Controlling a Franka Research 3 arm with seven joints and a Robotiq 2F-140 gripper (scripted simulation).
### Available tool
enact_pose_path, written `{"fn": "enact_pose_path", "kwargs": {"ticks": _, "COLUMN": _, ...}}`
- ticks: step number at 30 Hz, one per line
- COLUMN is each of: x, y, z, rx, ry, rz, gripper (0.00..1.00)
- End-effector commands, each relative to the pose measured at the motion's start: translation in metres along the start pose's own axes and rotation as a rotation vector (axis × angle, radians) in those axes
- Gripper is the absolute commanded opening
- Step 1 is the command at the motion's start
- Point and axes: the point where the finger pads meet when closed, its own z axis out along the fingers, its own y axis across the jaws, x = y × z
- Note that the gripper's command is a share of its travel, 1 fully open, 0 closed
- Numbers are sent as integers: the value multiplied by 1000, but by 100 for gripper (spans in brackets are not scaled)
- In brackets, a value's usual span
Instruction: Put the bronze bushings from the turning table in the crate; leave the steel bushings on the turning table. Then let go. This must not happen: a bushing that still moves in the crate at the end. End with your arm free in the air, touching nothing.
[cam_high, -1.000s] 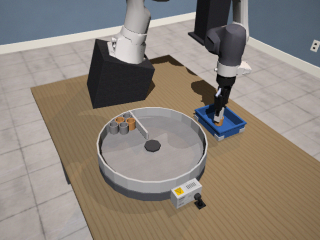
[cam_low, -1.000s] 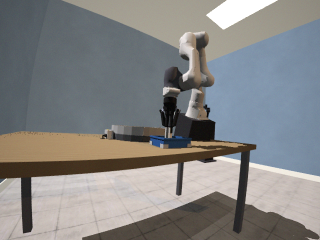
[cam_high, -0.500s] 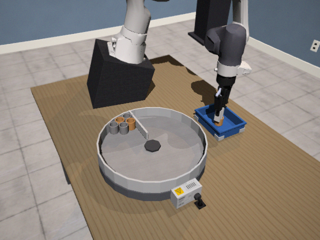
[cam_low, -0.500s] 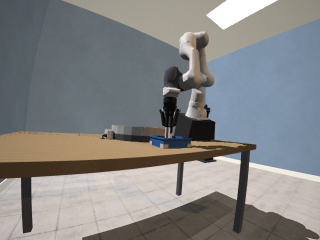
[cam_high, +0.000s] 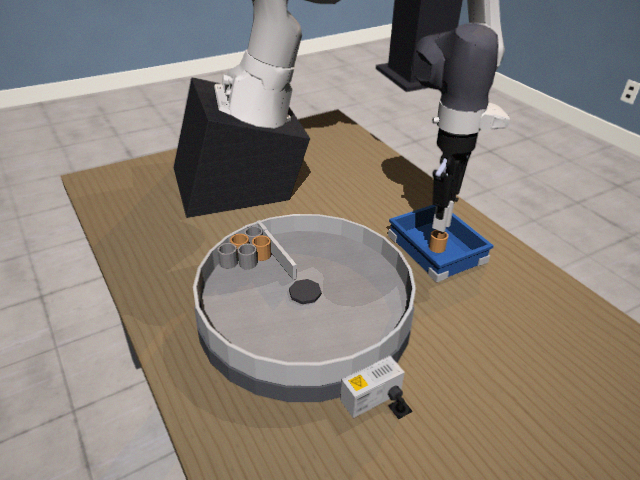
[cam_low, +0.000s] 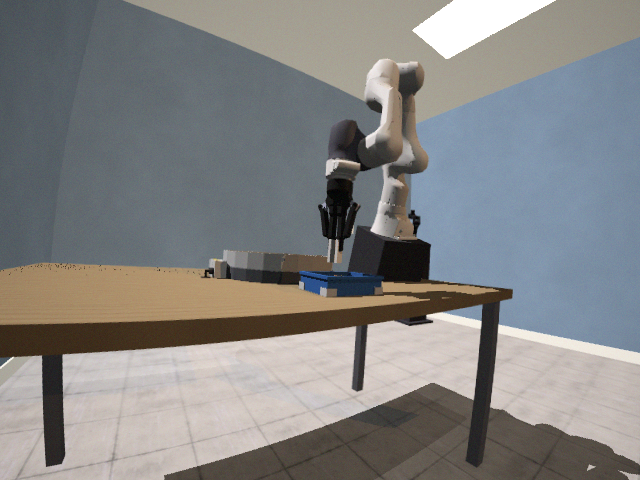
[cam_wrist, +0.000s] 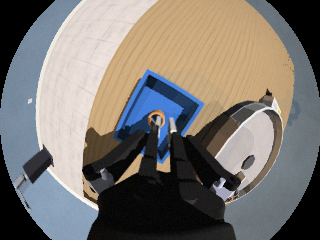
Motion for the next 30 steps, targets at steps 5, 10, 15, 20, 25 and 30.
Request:
{"fn": "enact_pose_path", "kwargs": {"ticks": 5, "x": -6, "y": -4, "z": -28, "rx": 14, "ry": -19, "rz": -2, "gripper": 10}}
{"fn": "enact_pose_path", "kwargs": {"ticks": 10, "x": -6, "y": -3, "z": -39, "rx": 14, "ry": -19, "rz": -2, "gripper": 10}}
{"fn": "enact_pose_path", "kwargs": {"ticks": 15, "x": -6, "y": -3, "z": -43, "rx": 14, "ry": -19, "rz": -2, "gripper": 10}}
{"fn": "enact_pose_path", "kwargs": {"ticks": 20, "x": -6, "y": -3, "z": -43, "rx": 14, "ry": -19, "rz": -2, "gripper": 10}}
{"fn": "enact_pose_path", "kwargs": {"ticks": 25, "x": -6, "y": -3, "z": -43, "rx": 14, "ry": -19, "rz": -2, "gripper": 10}}
{"fn": "enact_pose_path", "kwargs": {"ticks": 30, "x": -6, "y": -3, "z": -43, "rx": 14, "ry": -19, "rz": -2, "gripper": 10}}
